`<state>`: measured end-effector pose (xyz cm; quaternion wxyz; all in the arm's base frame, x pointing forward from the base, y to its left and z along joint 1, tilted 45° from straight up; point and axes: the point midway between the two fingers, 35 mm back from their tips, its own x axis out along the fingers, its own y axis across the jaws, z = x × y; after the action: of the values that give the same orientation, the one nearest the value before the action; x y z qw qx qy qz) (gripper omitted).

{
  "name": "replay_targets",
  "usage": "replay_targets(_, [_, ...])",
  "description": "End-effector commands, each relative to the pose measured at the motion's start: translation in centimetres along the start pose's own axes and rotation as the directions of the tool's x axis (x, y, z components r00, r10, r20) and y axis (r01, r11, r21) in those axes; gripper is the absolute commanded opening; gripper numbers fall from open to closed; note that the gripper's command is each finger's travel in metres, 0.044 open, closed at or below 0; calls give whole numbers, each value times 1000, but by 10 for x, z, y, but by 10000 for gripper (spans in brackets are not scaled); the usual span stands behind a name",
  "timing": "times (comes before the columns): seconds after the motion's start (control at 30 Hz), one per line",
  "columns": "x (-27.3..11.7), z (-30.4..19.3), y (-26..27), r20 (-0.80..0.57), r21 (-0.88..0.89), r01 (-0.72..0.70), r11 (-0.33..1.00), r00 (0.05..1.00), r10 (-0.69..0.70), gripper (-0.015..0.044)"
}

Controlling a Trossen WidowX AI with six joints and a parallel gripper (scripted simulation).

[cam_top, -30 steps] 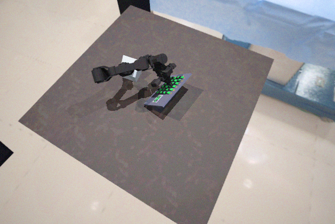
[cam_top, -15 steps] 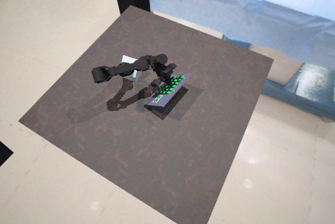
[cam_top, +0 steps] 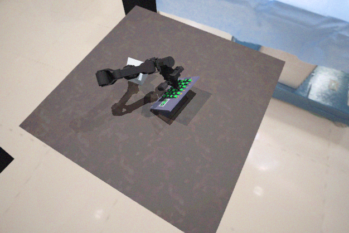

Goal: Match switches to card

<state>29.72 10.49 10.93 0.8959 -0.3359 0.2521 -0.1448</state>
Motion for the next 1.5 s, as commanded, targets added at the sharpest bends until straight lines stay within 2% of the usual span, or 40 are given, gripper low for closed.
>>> replay_targets(0.0, [1, -1, 1, -1, -4, -4, 1000, 1000, 4, 0])
replay_targets(0.43, [1, 0, 1, -2, 1, -2, 1000, 1000, 2, 0])
replay_targets(0.77, [-63, 1, 2, -30, -5, -7, 1000, 1000, 7, 0])
replay_targets(1.0, [-63, 1, 0, -30, -6, -7, 1000, 1000, 7, 0])
replay_targets(1.27, [-63, -35, -51, -32, -10, -6, 1000, 999, 5, 0])
replay_targets(1.47, [-59, -39, -54, -33, -8, -8, 1000, 999, 8, 0])
